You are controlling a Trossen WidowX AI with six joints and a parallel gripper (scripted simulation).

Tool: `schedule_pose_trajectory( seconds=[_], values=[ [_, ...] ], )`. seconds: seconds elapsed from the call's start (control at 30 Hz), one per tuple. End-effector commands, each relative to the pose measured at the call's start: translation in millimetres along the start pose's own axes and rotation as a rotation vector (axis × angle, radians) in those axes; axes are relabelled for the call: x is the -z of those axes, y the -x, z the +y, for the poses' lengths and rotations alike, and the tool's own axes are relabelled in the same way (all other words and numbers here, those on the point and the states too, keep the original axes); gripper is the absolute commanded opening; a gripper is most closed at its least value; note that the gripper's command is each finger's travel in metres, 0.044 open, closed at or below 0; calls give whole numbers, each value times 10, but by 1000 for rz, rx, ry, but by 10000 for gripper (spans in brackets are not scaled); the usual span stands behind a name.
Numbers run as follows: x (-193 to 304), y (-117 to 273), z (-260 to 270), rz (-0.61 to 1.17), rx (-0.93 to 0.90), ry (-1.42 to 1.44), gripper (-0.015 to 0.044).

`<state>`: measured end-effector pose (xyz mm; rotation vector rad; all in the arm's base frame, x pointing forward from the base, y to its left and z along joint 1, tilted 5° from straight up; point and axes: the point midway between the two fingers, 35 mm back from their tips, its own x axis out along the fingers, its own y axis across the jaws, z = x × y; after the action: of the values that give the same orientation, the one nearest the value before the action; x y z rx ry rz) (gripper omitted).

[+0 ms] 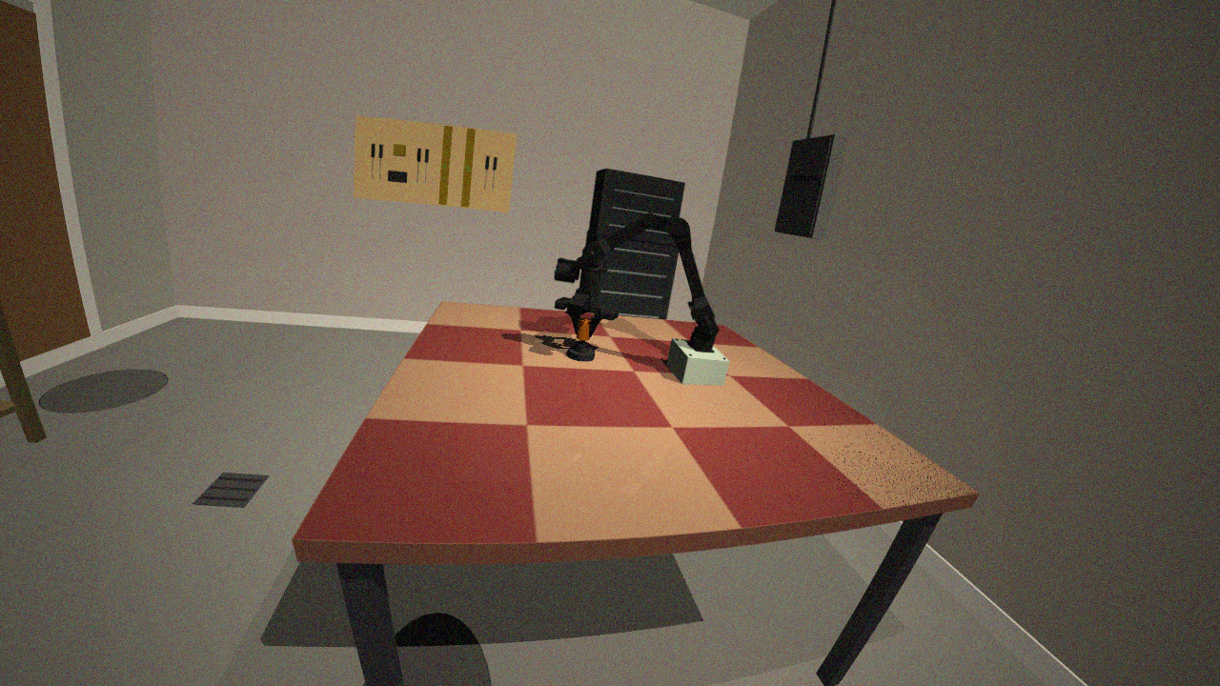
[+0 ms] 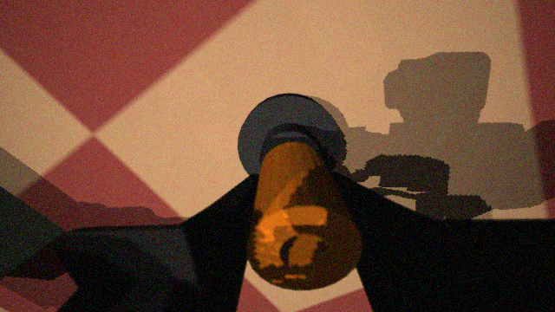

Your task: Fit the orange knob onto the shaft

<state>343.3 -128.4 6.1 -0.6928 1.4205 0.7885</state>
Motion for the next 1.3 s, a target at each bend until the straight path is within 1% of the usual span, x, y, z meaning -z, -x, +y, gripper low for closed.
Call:
schedule_pose_trajectory(
  seconds=[0.0, 0.43, 0.63, 0.77, 1.27],
  values=[
    [-10, 5, -27, -5, 10, 5, 0],
    [-10, 5, -27, -5, 10, 5, 0],
    [-12, 74, -7, -5, 10, 5, 0],
    [-10, 68, 6, -4, 10, 57, 0],
    [-4, 3, 7, -4, 10, 57, 0]
  ],
)
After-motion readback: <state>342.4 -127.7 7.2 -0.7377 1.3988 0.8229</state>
